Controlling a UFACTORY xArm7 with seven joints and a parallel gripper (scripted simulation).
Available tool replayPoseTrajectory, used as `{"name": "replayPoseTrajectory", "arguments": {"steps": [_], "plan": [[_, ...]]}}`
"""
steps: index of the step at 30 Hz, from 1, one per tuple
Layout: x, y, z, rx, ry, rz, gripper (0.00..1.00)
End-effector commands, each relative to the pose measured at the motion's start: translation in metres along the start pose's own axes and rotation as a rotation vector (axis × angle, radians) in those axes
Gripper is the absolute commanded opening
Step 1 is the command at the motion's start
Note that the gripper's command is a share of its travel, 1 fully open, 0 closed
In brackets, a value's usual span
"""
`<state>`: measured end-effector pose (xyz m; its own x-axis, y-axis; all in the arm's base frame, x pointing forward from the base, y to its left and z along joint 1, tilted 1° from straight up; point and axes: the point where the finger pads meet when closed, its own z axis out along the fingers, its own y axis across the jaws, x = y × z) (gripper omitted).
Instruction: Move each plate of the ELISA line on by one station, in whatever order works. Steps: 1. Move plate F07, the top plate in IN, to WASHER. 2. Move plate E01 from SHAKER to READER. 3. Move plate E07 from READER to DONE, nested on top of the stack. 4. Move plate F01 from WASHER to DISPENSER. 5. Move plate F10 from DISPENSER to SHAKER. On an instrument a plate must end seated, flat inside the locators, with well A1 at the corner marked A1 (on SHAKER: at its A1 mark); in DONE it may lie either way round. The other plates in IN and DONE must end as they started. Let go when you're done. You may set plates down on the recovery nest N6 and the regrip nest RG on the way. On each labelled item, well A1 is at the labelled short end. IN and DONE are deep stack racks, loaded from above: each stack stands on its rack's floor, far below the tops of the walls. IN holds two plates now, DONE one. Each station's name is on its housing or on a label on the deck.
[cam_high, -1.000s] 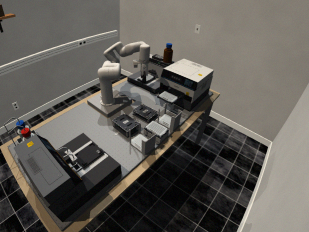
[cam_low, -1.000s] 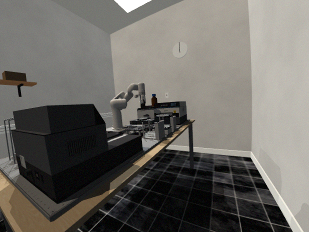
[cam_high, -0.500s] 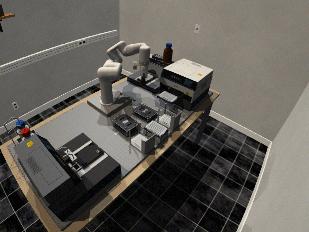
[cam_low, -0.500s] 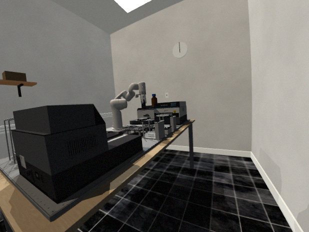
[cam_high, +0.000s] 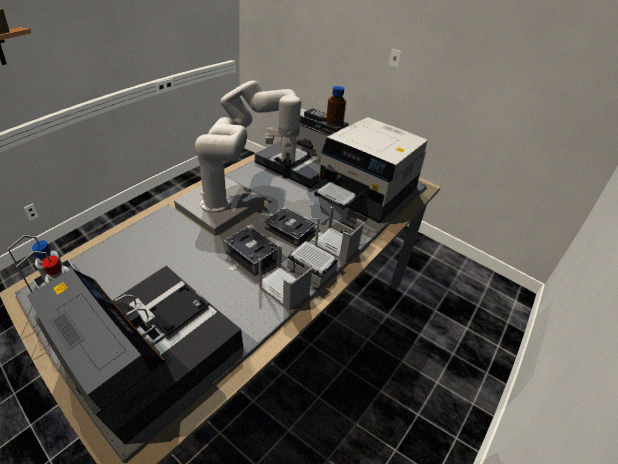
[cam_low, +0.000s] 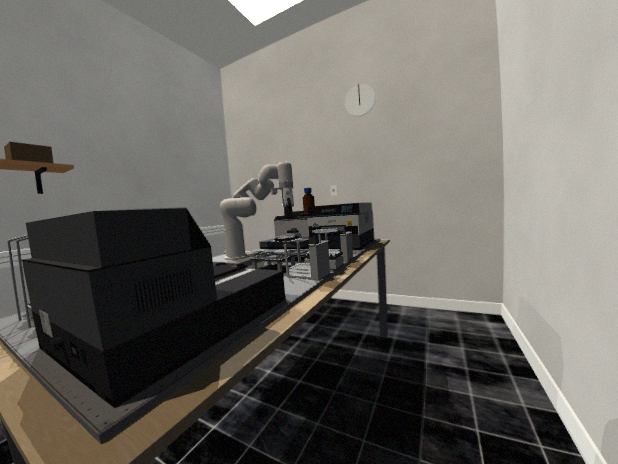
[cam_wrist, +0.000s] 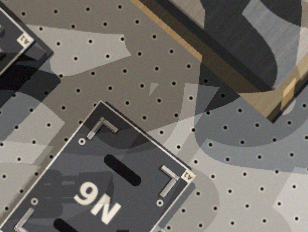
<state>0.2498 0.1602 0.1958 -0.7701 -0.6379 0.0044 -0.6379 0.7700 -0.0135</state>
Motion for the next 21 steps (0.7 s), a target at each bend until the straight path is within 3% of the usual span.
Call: {"name": "replayPoseTrajectory", "arguments": {"steps": [1,21], "plan": [[-0.001,-0.014,-0.001,0.0,-0.002,0.103,1.0],[-0.001,-0.064,-0.001,0.001,-0.002,0.143,1.0]]}}
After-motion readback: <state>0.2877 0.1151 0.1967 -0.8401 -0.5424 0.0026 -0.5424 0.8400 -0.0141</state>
